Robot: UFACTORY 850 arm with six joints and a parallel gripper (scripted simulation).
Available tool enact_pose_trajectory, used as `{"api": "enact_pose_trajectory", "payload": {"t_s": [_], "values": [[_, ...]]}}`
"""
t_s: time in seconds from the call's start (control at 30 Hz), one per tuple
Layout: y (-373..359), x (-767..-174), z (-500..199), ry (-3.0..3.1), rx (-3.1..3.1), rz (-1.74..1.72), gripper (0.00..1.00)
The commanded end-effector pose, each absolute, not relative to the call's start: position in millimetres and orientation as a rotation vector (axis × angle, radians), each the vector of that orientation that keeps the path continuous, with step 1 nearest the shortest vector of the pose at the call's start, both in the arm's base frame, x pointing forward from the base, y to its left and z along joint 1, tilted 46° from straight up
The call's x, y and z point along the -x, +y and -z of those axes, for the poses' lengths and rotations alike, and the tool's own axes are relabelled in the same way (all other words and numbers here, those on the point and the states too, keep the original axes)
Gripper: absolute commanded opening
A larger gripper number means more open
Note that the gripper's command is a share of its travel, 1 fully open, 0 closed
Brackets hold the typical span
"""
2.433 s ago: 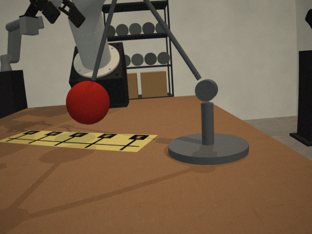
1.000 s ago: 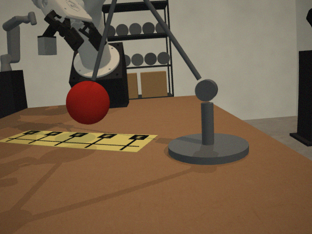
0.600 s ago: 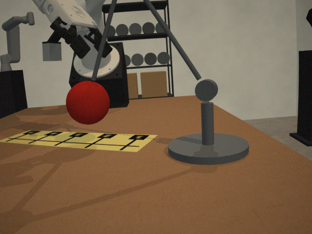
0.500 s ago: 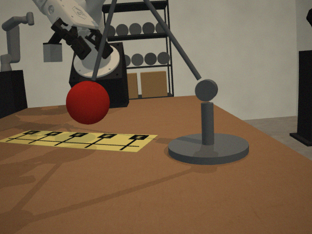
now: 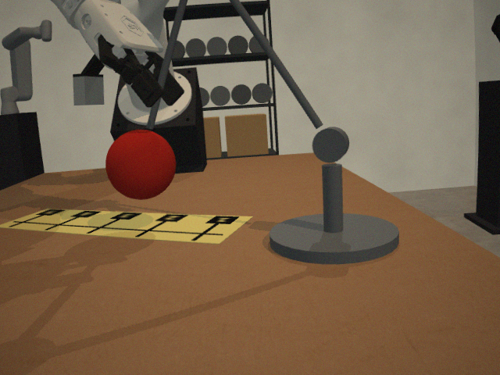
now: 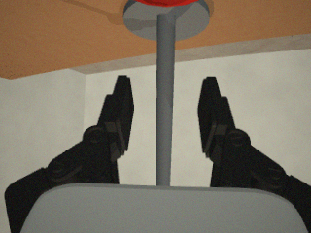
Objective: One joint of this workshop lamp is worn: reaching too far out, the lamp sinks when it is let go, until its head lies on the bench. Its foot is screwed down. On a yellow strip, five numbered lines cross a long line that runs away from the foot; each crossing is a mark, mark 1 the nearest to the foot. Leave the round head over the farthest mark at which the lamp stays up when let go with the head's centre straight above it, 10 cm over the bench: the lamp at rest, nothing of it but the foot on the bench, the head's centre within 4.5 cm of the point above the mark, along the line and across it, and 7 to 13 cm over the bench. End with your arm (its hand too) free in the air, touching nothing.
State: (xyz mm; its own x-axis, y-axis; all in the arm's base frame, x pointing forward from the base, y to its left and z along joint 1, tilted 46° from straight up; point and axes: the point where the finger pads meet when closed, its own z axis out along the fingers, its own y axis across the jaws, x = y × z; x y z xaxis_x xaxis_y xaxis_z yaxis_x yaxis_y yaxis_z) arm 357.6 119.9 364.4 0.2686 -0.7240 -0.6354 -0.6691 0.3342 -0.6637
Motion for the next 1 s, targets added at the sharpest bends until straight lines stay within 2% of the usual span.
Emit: {"api": "enact_pose_trajectory", "payload": {"t_s": [0.0,0.97], "values": [[119.6,-357.4,-365.0,1.429,1.364,0.059,0.0],[114.3,-356.1,-363.3,1.431,1.365,0.06,0.0]]}}
